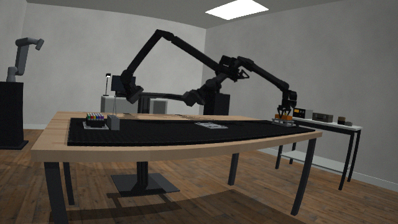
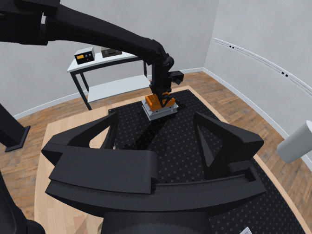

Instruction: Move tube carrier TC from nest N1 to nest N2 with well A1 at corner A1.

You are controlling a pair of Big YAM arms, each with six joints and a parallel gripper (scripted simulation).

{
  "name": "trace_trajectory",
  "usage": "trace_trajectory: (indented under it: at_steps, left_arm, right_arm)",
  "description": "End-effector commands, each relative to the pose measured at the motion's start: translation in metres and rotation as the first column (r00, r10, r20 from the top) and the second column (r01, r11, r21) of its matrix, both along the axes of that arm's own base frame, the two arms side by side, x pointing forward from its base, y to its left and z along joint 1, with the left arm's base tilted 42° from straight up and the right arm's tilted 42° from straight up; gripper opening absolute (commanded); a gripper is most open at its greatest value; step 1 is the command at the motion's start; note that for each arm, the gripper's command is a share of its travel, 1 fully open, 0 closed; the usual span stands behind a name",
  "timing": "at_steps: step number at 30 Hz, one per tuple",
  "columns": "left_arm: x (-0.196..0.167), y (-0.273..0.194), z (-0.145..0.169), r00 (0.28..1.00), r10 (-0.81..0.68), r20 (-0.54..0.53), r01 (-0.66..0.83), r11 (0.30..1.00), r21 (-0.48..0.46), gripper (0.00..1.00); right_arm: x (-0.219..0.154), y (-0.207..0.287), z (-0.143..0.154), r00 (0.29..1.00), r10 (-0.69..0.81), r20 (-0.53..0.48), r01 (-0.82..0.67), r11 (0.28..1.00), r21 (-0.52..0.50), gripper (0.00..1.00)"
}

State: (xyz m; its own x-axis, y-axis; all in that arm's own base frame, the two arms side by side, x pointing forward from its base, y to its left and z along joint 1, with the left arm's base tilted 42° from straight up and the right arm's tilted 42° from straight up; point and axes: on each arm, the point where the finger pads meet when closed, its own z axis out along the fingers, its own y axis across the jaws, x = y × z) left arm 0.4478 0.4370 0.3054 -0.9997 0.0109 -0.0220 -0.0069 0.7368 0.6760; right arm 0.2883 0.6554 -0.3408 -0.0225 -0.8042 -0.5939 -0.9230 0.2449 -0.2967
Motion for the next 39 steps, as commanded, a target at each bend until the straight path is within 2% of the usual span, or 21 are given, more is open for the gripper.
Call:
trace_trajectory:
  at_steps: [1, 7, 9, 12, 18, 19, 20, 23, 32, 34, 36, 39]
  left_arm:
    - [0.004, 0.018, -0.003, 1.000, -0.004, 0.007, 0.003, 1.000, 0.010, 0.84]
    - [0.004, 0.022, -0.008, 1.000, 0.010, 0.017, -0.010, 1.000, 0.011, 0.84]
    - [0.009, 0.005, 0.024, 0.999, -0.003, 0.047, 0.001, 0.999, 0.033, 0.84]
    - [0.002, -0.001, 0.012, 1.000, -0.015, 0.026, 0.014, 1.000, 0.016, 0.84]
    - [0.004, 0.001, 0.010, 1.000, -0.010, 0.024, 0.009, 1.000, 0.014, 0.84]
    - [0.004, 0.001, 0.010, 1.000, -0.010, 0.024, 0.009, 1.000, 0.014, 0.95]
    - [0.004, 0.001, 0.010, 1.000, -0.010, 0.024, 0.009, 1.000, 0.014, 1.00]
    - [0.004, 0.001, 0.010, 1.000, -0.010, 0.024, 0.009, 1.000, 0.014, 1.00]
    - [0.009, -0.031, 0.050, 0.995, -0.022, 0.099, 0.017, 0.998, 0.057, 1.00]
    - [0.009, -0.031, 0.050, 0.995, -0.022, 0.099, 0.017, 0.998, 0.057, 1.00]
    - [0.009, -0.036, 0.065, 0.994, -0.023, 0.110, 0.016, 0.998, 0.063, 1.00]
    - [0.005, -0.024, 0.070, 0.996, -0.014, 0.086, 0.009, 0.999, 0.051, 1.00]
  right_arm:
    - [0.025, 0.031, 0.023, 0.999, -0.022, 0.023, 0.021, 0.997, 0.068, 1.00]
    - [0.025, 0.031, 0.023, 0.999, -0.022, 0.023, 0.021, 0.997, 0.068, 1.00]
    - [0.025, 0.031, 0.023, 0.999, -0.022, 0.023, 0.021, 0.997, 0.068, 1.00]
    - [0.025, 0.031, 0.023, 0.999, -0.022, 0.023, 0.021, 0.997, 0.068, 1.00]
    - [0.025, 0.031, 0.023, 0.999, -0.022, 0.023, 0.021, 0.997, 0.068, 1.00]
    - [0.025, 0.031, 0.023, 0.999, -0.022, 0.023, 0.021, 0.997, 0.068, 1.00]
    - [0.025, 0.031, 0.023, 0.999, -0.022, 0.023, 0.021, 0.997, 0.068, 1.00]
    - [0.025, 0.031, 0.023, 0.999, -0.022, 0.023, 0.021, 0.997, 0.068, 1.00]
    - [0.025, 0.031, 0.023, 0.999, -0.022, 0.023, 0.021, 0.997, 0.068, 1.00]
    - [0.025, 0.031, 0.023, 0.999, -0.022, 0.023, 0.021, 0.997, 0.068, 1.00]
    - [0.025, 0.031, 0.023, 0.999, -0.022, 0.023, 0.021, 0.997, 0.068, 1.00]
    - [0.025, 0.031, 0.023, 0.999, -0.022, 0.023, 0.021, 0.997, 0.068, 1.00]
